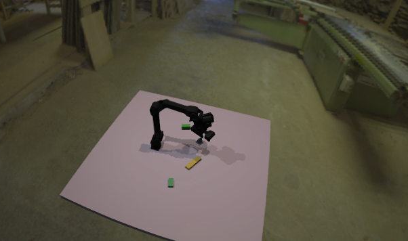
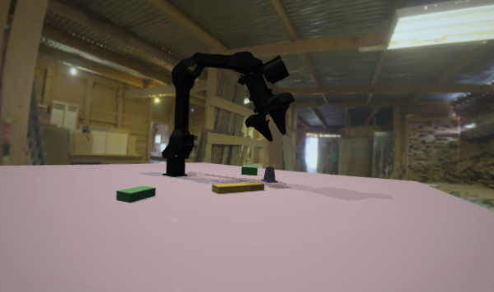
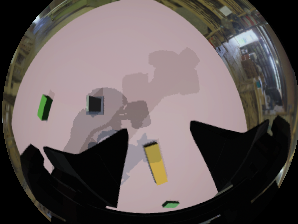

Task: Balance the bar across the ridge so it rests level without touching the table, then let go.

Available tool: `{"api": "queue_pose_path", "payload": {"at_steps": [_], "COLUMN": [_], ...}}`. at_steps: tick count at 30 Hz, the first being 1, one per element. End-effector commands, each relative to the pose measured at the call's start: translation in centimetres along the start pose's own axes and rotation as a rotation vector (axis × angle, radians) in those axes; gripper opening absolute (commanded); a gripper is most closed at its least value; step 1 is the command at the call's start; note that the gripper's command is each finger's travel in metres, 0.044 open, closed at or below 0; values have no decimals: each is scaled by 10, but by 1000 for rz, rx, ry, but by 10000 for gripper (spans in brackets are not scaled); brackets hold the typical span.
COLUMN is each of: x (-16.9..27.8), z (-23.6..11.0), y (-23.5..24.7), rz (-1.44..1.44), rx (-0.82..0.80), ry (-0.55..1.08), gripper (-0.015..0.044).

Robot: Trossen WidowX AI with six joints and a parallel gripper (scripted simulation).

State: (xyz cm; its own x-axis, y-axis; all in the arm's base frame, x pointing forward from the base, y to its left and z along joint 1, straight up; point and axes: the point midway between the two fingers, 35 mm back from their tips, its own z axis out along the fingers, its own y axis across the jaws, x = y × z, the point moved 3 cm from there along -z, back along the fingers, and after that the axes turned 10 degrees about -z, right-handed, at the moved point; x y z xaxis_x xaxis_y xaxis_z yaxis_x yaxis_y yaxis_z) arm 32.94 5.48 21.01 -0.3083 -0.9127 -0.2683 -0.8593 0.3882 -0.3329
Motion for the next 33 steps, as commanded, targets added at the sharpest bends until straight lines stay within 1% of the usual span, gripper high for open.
{"api": "queue_pose_path", "payload": {"at_steps": [1, 13, 24, 30, 33], "x": [26, 92, 147, 154, 156], "z": [10, 21, 24, 24, 31], "y": [-5, -11, -6, -5, -3], "rz": [-21, -64, -97, -102, -102], "rx": [-44, -173, -313, -332, -332], "ry": [71, 195, 255, 258, 258], "gripper": [315, 315, 315, 315, 315]}}
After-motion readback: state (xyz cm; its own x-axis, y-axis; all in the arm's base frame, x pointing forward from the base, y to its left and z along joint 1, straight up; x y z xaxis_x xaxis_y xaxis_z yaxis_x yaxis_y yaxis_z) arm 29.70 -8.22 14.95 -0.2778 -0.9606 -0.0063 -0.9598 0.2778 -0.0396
